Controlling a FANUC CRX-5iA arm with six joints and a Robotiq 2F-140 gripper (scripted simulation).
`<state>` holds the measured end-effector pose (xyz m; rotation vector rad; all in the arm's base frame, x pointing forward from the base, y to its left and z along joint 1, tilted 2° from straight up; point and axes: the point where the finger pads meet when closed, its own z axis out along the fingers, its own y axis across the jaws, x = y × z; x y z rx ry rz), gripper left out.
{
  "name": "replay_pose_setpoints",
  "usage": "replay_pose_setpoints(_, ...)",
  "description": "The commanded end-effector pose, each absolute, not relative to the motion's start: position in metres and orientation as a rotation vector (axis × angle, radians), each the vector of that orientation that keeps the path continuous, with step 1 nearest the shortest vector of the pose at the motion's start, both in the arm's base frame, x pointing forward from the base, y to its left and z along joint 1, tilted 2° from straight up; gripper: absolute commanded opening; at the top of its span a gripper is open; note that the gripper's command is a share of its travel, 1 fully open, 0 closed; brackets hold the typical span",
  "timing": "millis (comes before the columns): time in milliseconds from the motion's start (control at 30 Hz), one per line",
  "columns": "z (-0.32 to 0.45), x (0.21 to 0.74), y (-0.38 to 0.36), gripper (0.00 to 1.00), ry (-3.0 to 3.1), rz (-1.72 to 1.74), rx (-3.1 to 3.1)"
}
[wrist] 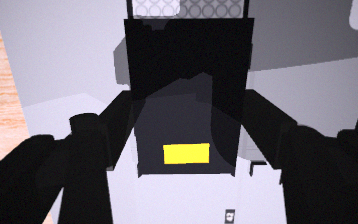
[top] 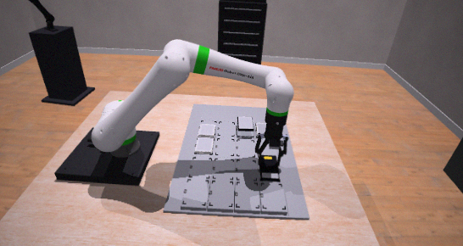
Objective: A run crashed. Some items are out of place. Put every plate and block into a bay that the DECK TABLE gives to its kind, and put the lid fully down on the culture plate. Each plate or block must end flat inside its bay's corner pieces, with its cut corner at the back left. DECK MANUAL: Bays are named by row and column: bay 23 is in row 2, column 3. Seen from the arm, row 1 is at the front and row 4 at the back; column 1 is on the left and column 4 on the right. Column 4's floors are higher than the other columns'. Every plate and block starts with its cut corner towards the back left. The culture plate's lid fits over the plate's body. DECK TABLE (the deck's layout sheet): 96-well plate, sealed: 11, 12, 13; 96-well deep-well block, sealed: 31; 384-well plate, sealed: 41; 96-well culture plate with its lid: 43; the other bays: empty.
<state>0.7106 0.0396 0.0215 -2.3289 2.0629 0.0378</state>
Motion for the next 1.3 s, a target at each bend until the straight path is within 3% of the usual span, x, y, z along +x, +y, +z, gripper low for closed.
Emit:
replay_pose_setpoints(0, 0.0231, 0.7114, 0.0395, 0.1, 2.062, 0.035, -2.328)
replay_pose_setpoints(1267, 0.0288, 0.7114, 0.0392, 0.1, 2.062, 0.034, -2.328)
